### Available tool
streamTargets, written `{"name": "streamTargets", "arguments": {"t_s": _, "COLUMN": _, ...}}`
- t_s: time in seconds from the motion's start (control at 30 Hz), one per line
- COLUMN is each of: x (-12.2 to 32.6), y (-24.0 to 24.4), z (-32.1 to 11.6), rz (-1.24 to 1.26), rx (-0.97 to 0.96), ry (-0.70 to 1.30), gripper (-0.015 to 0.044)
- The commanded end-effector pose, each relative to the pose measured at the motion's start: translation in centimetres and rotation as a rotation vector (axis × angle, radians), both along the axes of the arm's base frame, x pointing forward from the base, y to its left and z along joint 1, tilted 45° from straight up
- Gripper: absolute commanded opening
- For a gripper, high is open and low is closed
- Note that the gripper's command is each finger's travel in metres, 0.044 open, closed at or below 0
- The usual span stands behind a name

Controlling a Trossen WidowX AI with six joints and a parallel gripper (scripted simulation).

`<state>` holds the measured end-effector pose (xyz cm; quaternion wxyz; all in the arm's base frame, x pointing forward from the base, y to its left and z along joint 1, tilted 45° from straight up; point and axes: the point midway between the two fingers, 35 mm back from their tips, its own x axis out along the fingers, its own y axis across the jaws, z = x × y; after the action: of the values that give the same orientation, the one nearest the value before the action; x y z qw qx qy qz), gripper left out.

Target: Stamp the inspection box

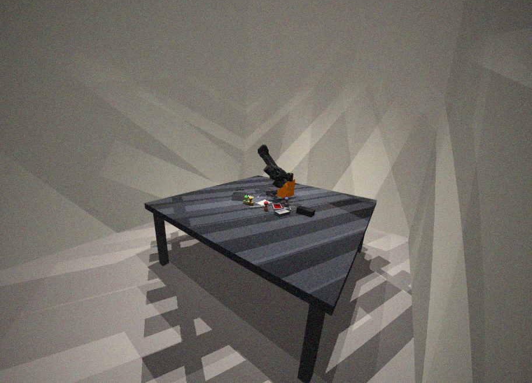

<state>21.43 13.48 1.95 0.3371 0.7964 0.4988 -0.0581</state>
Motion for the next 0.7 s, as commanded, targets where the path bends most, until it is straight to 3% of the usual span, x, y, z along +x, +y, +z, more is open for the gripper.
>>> {"name": "streamTargets", "arguments": {"t_s": 0.0, "x": 0.2, "y": -0.1, "z": -0.1, "rz": -0.007, "rx": -0.006, "ry": 0.004, "gripper": 0.0374}}
{"name": "streamTargets", "arguments": {"t_s": 0.2, "x": 6.8, "y": -2.9, "z": -2.5, "rz": -0.218, "rx": -0.203, "ry": 0.147, "gripper": 0.0223}}
{"name": "streamTargets", "arguments": {"t_s": 0.43, "x": 12.5, "y": -7.8, "z": -3.6, "rz": -0.442, "rx": -0.504, "ry": 0.318, "gripper": 0.0223}}
{"name": "streamTargets", "arguments": {"t_s": 0.67, "x": 15.4, "y": -13.3, "z": -1.7, "rz": -0.6, "rx": -0.844, "ry": 0.469, "gripper": 0.0223}}
